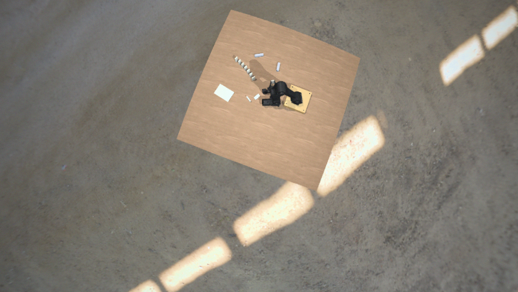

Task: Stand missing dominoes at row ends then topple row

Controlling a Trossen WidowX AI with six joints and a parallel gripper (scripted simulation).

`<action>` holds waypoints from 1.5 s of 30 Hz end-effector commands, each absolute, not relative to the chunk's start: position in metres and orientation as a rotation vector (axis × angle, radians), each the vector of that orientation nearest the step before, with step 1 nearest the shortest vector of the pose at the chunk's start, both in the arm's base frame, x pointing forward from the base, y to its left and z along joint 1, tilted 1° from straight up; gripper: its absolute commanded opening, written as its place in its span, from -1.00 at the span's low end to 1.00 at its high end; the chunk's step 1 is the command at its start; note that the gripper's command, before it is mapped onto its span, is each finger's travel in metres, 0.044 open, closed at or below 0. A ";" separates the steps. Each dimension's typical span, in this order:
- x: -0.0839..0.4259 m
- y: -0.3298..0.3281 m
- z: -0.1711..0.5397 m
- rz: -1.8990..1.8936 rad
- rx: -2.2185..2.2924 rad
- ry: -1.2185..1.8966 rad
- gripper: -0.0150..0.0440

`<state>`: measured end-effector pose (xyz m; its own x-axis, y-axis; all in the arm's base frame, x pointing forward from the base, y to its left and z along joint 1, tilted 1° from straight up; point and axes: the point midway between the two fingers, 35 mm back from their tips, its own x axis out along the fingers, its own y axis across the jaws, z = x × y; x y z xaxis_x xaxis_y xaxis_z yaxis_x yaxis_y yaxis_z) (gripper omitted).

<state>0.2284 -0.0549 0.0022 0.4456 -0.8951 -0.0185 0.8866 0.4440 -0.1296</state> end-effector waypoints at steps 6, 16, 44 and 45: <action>0.226 -0.060 -0.003 -1.100 -0.137 0.126 -0.13; 0.225 -0.060 -0.003 -1.100 -0.150 0.133 -0.13; 0.224 -0.060 -0.001 -1.102 -0.101 0.090 -0.13; 0.224 -0.060 -0.001 -1.103 -0.090 0.081 -0.13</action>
<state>0.2242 -0.0568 0.0013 0.4465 -0.8947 -0.0101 0.8889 0.4448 -0.1093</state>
